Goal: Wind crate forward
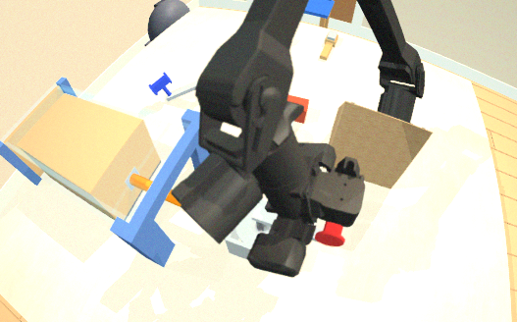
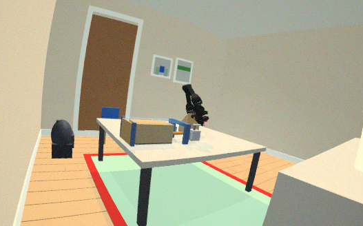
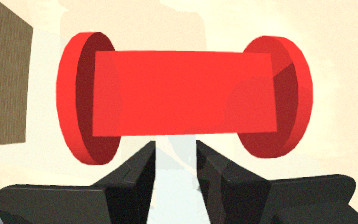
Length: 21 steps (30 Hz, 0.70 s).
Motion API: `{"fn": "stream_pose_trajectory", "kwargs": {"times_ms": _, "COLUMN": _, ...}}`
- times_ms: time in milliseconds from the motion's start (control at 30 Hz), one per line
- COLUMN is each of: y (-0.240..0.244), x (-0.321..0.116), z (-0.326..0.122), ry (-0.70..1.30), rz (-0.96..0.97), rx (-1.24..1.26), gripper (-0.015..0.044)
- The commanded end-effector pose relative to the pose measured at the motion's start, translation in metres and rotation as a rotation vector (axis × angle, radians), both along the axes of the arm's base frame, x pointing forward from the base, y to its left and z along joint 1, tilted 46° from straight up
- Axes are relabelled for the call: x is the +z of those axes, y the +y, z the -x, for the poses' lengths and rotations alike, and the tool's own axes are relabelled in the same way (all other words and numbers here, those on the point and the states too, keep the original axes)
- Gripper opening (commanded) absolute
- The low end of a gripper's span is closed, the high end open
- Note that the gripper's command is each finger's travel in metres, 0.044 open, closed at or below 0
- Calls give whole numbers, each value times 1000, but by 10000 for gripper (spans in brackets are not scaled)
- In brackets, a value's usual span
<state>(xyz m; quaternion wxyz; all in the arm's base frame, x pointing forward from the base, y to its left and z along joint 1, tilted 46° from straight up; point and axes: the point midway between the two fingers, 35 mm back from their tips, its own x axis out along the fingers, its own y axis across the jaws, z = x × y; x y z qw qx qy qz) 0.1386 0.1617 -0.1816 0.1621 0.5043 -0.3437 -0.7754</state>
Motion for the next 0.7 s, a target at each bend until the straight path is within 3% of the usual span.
{"fn": "stream_pose_trajectory", "kwargs": {"times_ms": 0, "y": -2, "x": 0, "z": 1, "ry": 5, "rz": 2, "rx": 5, "gripper": 0}}
{"fn": "stream_pose_trajectory", "kwargs": {"times_ms": 667, "y": -3, "x": -2, "z": 0, "ry": 5, "rz": 2, "rx": 5, "gripper": 0}}
